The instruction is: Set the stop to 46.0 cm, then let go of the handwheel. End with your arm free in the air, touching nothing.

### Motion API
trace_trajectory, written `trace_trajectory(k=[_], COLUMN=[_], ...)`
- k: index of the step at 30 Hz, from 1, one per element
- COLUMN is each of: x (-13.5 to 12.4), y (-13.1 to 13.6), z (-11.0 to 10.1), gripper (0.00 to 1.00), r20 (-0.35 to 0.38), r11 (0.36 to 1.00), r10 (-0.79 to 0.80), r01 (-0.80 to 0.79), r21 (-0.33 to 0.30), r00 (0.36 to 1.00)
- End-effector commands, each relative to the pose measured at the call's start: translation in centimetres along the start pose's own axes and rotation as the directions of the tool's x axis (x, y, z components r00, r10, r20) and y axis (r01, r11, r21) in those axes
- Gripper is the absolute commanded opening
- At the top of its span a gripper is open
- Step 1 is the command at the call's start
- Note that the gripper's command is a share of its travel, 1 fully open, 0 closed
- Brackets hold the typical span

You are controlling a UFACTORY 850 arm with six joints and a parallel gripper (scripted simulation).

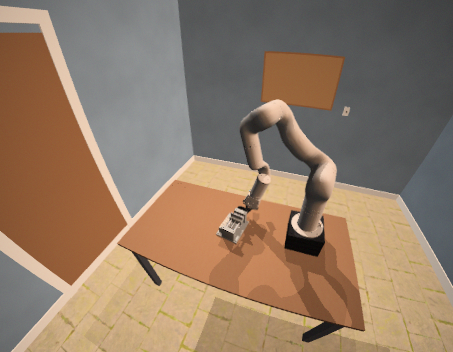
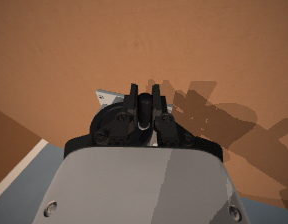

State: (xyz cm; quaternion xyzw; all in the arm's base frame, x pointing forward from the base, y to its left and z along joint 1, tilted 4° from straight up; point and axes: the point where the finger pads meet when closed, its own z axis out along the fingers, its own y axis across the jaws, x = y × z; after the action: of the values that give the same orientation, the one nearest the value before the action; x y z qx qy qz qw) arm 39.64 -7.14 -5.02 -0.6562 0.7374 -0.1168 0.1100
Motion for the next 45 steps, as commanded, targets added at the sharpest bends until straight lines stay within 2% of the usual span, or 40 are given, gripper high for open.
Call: trace_trajectory(k=[1, 23, 37, 45], x=[0.0, 0.0, 0.0, 0.0], y=[-0.2, -2.7, -4.8, -5.6], z=[0.8, 2.9, 2.2, 1.1], gripper=[0.06, 0.06, 0.06, 0.06], r20=[0.0, 0.0, 0.0, 0.0], r11=[1.0, 1.0, 1.0, 1.0], r10=[0.0, 0.0, 0.0, 0.0], r01=[0.0, 0.0, 0.0, 0.0], r21=[0.002, 0.002, 0.002, 0.002], r00=[1.0, 1.0, 1.0, 1.0])
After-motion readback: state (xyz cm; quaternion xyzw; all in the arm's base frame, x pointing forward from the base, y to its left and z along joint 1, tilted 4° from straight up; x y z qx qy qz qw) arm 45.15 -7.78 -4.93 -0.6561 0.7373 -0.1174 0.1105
